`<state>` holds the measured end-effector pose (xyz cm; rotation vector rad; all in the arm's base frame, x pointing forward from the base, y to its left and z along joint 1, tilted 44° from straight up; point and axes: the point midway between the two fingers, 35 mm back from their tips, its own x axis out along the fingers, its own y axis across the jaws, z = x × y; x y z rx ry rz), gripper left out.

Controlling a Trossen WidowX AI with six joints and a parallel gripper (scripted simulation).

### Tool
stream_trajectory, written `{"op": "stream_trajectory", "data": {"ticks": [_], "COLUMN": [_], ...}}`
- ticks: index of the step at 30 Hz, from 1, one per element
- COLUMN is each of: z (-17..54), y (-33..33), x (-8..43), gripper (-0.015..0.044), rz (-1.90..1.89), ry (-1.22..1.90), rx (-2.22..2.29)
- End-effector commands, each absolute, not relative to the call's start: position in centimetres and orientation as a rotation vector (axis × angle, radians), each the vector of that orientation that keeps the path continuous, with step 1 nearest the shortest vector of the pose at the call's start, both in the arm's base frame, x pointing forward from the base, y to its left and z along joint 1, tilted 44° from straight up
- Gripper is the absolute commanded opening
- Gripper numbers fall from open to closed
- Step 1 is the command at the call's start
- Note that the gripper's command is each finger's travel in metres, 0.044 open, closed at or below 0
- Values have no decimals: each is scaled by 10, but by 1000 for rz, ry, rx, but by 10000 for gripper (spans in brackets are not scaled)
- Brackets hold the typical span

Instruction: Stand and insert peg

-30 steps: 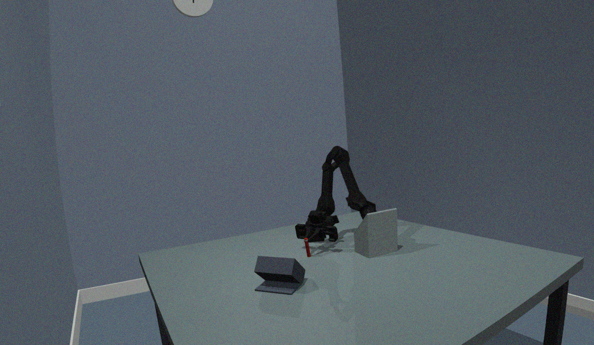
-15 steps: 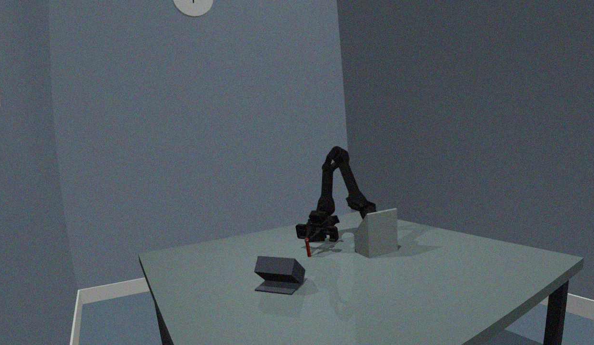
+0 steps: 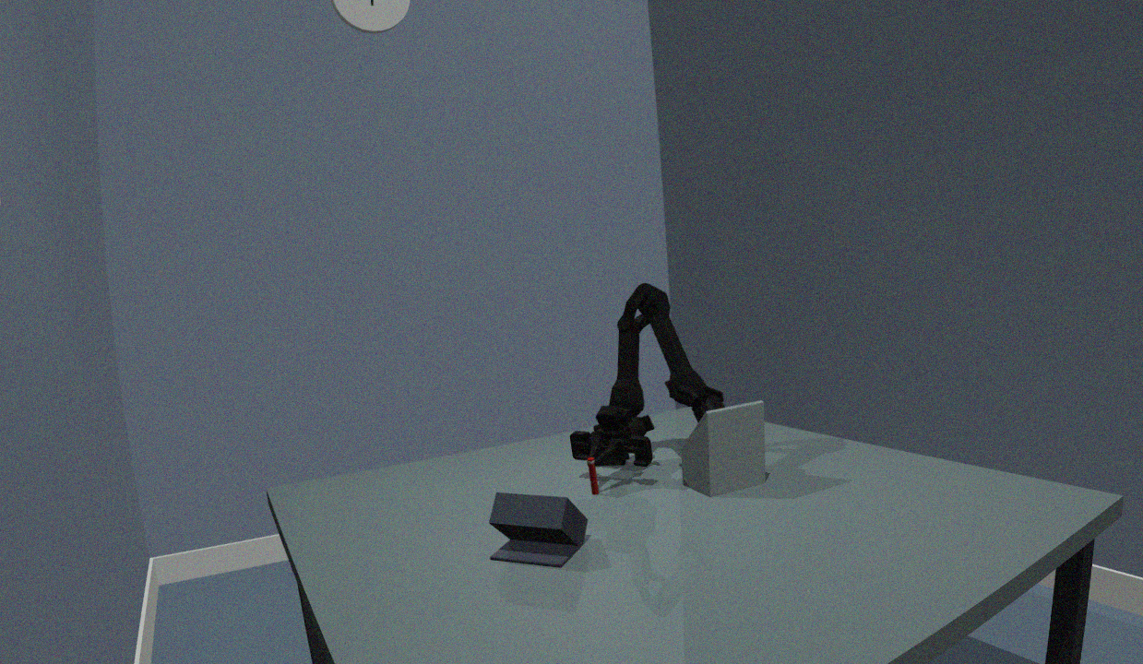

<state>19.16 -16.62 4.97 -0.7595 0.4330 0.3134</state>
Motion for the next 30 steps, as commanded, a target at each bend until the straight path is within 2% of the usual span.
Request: {"op": "stream_trajectory", "data": {"ticks": [1, 30], "z": [49, 48], "y": [-168, -169], "x": [190, 186], "gripper": [49, 49], "rz": [313, 337], "ry": [434, 382], "rx": [-759, -768]}}
